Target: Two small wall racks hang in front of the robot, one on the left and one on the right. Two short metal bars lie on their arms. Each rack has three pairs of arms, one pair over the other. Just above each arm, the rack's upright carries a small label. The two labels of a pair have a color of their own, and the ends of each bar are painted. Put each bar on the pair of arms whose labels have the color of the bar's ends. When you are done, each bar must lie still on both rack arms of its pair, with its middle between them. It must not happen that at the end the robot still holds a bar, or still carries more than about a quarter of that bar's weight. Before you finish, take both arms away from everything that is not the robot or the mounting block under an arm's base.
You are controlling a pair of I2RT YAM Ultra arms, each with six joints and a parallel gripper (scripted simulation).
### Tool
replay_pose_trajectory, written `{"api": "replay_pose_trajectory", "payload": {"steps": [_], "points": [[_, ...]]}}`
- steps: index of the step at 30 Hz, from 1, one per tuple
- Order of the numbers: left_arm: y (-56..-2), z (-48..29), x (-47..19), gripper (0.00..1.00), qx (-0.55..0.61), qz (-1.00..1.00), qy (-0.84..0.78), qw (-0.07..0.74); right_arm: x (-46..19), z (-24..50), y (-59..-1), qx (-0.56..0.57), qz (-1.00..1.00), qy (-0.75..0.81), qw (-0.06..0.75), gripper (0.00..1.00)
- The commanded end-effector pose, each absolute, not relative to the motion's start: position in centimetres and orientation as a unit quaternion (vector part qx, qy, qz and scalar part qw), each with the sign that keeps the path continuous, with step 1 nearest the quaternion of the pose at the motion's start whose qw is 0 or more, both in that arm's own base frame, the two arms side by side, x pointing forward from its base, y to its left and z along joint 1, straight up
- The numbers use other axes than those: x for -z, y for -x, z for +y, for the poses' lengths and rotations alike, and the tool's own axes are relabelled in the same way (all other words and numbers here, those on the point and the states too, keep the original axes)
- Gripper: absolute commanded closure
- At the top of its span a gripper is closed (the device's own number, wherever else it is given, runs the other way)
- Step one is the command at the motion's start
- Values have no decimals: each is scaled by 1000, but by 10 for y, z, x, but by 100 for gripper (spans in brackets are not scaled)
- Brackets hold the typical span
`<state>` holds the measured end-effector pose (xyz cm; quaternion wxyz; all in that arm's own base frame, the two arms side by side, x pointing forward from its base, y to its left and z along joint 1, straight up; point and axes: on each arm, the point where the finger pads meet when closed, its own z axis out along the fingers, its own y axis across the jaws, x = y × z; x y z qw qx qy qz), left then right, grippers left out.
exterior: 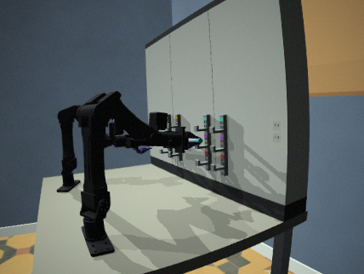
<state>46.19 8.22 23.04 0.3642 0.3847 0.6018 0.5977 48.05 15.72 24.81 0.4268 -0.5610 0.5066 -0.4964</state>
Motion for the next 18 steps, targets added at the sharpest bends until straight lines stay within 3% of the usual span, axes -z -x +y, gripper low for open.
{"api": "replay_pose_trajectory", "payload": {"steps": [1,18], "points": [[-456,85,-238,0,-600,600,-374,374,-306,148,-480,502,503,500,495,100],[-456,85,-238,0,-600,600,-374,374,-318,115,-481,502,503,500,495,100]]}}
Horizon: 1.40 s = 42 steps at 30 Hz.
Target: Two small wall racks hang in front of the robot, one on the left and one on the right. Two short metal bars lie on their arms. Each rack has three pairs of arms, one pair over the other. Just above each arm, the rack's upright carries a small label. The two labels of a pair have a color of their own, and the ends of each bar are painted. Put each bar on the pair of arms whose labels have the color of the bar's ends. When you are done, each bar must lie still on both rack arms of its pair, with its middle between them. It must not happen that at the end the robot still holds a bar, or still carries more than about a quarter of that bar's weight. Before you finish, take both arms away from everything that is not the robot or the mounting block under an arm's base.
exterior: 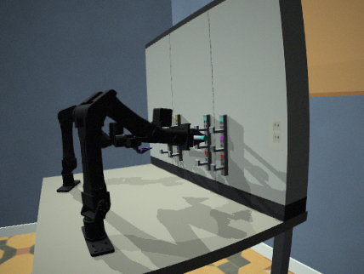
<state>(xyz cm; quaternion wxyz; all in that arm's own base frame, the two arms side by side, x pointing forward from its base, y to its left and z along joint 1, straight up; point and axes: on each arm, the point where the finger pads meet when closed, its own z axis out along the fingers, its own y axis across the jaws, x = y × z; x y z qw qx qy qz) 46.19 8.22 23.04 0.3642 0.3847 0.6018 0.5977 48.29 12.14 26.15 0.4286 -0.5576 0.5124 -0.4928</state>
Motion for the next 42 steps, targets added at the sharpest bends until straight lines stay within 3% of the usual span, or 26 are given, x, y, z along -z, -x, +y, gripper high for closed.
{"api": "replay_pose_trajectory", "payload": {"steps": [1,42], "points": [[-456,85,-238,0,-600,600,-374,374,-319,113,-481,502,503,500,495,100],[-456,85,-238,0,-600,600,-374,374,-372,39,-483,497,504,507,492,100]]}}
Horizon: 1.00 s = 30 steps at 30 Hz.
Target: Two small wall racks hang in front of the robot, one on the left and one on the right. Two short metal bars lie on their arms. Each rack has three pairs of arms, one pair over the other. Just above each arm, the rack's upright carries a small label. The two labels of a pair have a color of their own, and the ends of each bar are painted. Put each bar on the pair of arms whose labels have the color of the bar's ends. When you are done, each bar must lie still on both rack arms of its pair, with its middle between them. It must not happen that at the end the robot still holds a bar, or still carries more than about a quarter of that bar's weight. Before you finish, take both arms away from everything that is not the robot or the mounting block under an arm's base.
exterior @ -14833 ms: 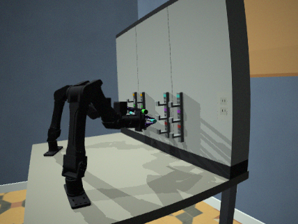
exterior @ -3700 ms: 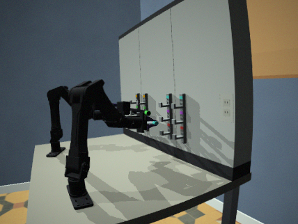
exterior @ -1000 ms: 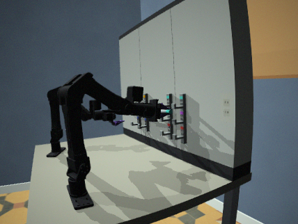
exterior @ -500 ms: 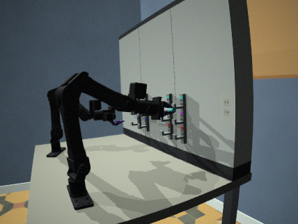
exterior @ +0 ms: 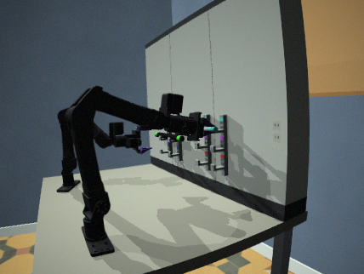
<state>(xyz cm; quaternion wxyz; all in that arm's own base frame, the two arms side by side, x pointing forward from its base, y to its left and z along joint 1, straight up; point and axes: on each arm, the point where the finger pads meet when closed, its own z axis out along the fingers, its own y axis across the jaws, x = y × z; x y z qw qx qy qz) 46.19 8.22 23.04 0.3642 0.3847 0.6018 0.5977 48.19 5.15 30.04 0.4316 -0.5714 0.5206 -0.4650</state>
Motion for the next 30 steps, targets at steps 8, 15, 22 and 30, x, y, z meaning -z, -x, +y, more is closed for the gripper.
{"api": "replay_pose_trajectory", "payload": {"steps": [8,15,22,30], "points": [[-456,85,-238,0,-600,600,-374,374,-383,21,-483,497,504,507,492,100],[-456,85,-238,0,-600,600,-374,374,-380,22,-480,486,505,517,492,100],[-456,85,-238,0,-600,600,-374,374,-381,22,-475,486,505,517,492,100],[-456,85,-238,0,-600,600,-374,374,-379,23,-472,485,505,518,492,100]]}}
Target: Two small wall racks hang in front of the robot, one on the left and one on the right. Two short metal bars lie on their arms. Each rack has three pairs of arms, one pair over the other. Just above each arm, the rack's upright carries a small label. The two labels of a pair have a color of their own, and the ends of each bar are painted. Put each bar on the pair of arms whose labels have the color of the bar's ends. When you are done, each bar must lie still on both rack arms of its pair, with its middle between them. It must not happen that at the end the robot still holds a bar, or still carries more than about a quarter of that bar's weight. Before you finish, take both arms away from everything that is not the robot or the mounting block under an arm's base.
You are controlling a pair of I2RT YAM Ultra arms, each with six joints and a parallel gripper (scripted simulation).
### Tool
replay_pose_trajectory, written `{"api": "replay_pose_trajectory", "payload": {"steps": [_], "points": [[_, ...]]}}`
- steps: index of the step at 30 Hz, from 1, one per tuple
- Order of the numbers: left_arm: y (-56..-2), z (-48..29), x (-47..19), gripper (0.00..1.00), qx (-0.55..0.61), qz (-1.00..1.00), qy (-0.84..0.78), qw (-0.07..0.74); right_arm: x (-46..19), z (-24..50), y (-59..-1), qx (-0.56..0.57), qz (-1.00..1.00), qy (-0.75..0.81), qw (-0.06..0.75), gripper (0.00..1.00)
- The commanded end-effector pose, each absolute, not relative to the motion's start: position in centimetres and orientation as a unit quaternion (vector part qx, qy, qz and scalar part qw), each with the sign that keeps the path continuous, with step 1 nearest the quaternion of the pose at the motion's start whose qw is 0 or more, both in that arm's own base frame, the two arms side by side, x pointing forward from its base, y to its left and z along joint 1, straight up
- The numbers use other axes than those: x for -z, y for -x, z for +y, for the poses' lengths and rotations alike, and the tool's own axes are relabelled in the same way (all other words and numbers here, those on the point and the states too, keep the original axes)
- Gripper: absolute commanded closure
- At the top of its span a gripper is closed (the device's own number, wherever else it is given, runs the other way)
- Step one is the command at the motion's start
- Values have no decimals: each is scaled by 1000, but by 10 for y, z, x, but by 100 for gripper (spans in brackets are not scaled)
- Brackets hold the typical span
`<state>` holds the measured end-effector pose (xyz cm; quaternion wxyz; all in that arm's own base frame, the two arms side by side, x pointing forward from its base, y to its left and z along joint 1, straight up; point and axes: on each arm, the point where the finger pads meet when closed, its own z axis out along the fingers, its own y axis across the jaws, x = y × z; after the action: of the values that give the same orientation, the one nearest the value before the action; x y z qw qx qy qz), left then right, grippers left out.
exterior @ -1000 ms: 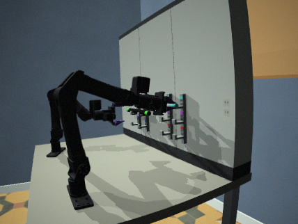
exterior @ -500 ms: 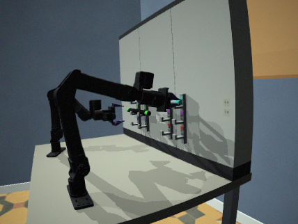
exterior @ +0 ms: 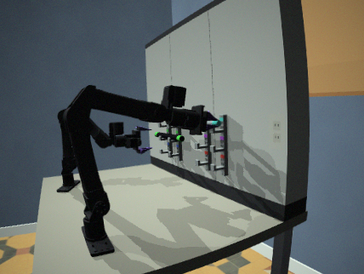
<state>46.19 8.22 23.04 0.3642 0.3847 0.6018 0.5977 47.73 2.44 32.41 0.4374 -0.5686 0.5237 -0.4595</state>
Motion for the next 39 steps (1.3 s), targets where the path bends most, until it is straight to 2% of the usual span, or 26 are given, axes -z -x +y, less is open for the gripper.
{"api": "replay_pose_trajectory", "payload": {"steps": [1,39], "points": [[-456,85,-238,0,-600,600,-374,374,-379,23,-472,485,505,518,492,100],[-456,85,-238,0,-600,600,-374,374,-373,26,-486,486,504,517,493,100]]}}
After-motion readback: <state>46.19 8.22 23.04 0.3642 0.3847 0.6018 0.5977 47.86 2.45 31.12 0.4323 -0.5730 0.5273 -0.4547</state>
